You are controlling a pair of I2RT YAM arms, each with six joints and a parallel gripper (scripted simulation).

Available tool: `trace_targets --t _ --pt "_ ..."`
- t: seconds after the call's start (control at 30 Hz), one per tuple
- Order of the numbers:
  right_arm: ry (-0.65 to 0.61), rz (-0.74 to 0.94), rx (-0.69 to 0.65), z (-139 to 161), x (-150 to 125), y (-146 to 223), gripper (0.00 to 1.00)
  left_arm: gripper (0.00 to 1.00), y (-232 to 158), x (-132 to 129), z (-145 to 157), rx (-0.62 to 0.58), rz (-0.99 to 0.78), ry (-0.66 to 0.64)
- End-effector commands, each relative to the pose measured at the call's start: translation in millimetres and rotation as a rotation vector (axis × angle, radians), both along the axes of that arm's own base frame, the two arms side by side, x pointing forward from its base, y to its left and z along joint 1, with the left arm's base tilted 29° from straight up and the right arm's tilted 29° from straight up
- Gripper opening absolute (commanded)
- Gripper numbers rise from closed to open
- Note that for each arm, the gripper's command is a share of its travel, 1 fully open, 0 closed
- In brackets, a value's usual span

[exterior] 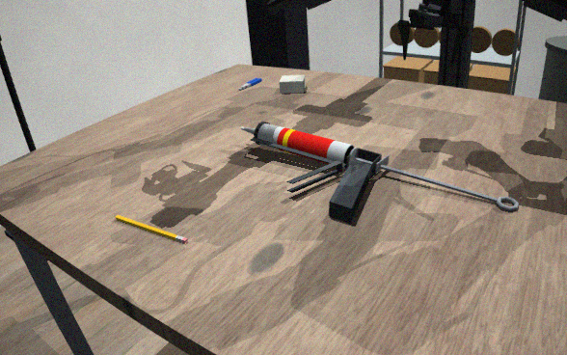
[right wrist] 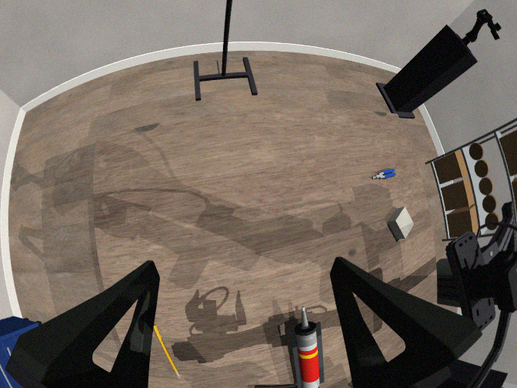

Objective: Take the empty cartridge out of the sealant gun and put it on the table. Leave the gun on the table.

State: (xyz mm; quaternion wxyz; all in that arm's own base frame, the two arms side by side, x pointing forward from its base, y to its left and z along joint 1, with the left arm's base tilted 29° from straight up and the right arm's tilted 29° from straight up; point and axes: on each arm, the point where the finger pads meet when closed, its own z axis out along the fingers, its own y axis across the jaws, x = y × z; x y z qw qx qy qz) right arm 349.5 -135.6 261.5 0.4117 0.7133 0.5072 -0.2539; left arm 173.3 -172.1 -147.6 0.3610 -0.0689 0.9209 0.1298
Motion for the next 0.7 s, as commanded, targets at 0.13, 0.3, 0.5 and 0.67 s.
trace_targets --t 0.13,0.3,0.5,0.67 --pt "-0.015 0.004 -0.004 5.3 -0.6 1.6 1.0 1.0 -5.5 0.7 1.8 -0.012 -0.009 -0.007" --pt "-0.015 0.004 -0.004 5.3 -0.6 1.6 1.0 1.0 -5.5 0.7 1.8 -0.012 -0.009 -0.007" --pt "-0.015 0.004 -0.004 5.3 -0.6 1.6 1.0 1.0 -5.5 0.7 1.8 -0.012 -0.009 -0.007" --pt "-0.029 0.021 -0.014 8.4 1.1 2.9 1.0 1.0 -8.7 0.1 0.8 -0.01 -0.029 0.031"
